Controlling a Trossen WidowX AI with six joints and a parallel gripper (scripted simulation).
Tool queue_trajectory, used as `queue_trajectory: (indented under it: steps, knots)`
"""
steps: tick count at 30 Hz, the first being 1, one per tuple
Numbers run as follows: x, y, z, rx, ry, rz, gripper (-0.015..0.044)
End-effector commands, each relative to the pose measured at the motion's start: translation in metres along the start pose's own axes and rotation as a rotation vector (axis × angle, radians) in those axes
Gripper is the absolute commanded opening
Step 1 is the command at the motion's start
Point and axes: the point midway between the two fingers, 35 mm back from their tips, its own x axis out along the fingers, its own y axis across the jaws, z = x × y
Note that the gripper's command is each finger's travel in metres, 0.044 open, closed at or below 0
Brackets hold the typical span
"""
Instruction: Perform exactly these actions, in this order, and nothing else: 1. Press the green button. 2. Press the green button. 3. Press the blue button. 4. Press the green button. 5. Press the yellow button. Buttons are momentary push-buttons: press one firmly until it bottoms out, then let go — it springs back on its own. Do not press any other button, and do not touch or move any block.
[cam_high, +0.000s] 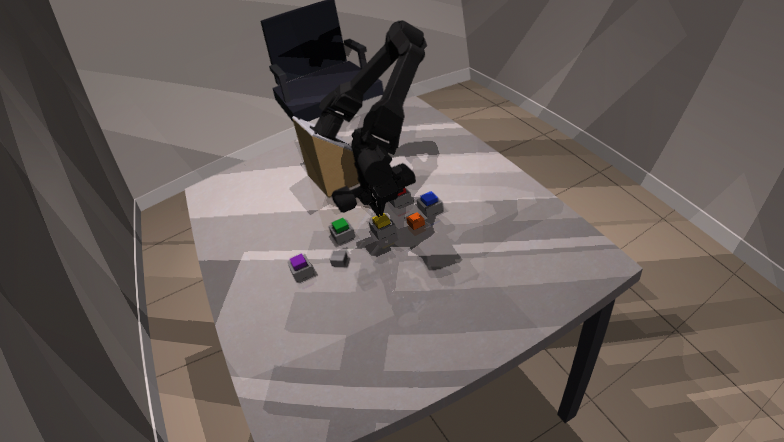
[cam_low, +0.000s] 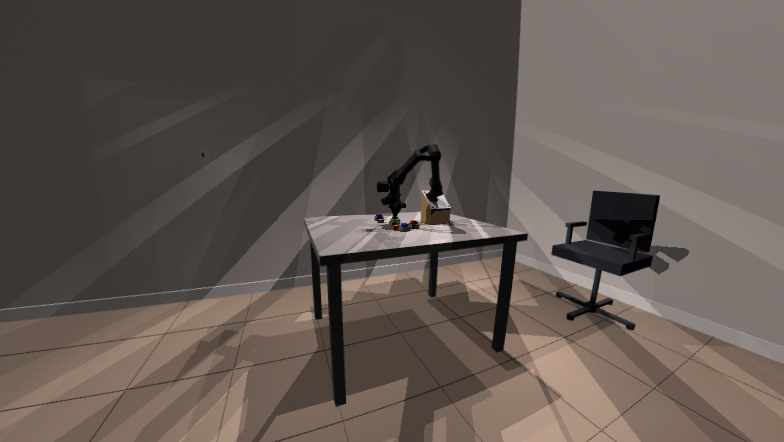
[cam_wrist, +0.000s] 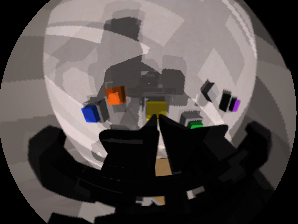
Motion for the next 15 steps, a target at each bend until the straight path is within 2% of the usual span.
queue_trajectory:
  steps: [1,3,6,10,15]
  knots:
    - [-0.018,0.000,0.002,-0.007,-0.011,-0.004,0.0020]
    - [-0.018,0.000,0.002,-0.007,-0.011,-0.004,0.0020]
    - [-0.026,0.023,0.007,-0.006,-0.011,-0.009,0.0099]
    - [-0.048,0.089,0.007,-0.006,-0.013,-0.014,0.0204]
    - [-0.075,0.165,-0.017,-0.007,-0.012,-0.002,0.0335]
